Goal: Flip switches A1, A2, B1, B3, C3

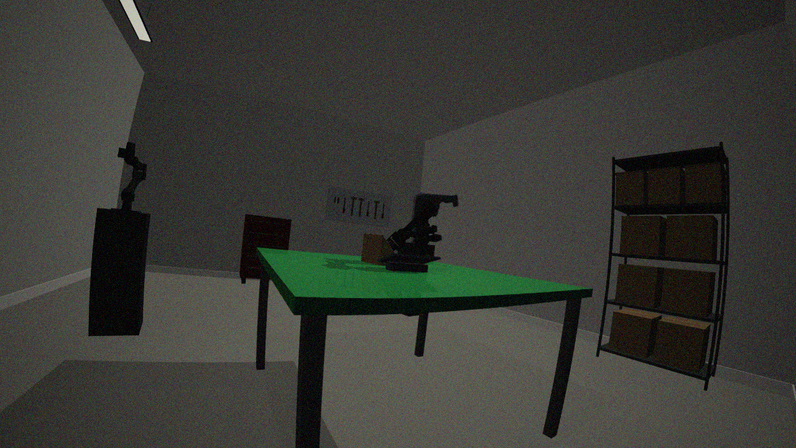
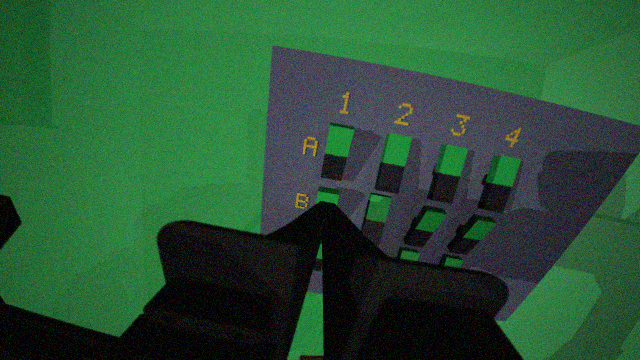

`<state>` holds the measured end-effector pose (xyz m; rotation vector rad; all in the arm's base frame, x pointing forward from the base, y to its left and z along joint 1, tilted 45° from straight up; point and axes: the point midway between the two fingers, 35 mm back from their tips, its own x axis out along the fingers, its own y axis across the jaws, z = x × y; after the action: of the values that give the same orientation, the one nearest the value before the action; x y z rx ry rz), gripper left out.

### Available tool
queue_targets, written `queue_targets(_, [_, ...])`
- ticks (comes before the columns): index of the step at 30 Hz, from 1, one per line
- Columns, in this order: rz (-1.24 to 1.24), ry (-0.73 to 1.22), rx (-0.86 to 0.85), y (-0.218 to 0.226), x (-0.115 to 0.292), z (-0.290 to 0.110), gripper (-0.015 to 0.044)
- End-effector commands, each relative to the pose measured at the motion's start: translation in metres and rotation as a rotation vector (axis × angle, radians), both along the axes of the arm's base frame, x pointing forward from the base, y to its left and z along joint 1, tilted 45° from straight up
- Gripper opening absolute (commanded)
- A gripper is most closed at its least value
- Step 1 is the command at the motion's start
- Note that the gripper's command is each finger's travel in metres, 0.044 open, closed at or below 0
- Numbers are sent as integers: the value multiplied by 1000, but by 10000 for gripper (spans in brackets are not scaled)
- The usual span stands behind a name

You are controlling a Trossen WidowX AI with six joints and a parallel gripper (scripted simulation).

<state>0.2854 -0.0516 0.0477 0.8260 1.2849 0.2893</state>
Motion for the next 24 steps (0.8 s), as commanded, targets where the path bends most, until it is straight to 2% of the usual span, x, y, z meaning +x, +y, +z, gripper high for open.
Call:
queue_targets(1, [-3,6,8,4,1,-5,0])
queue_targets(24, [-3,6,8,6,2,-7,0])
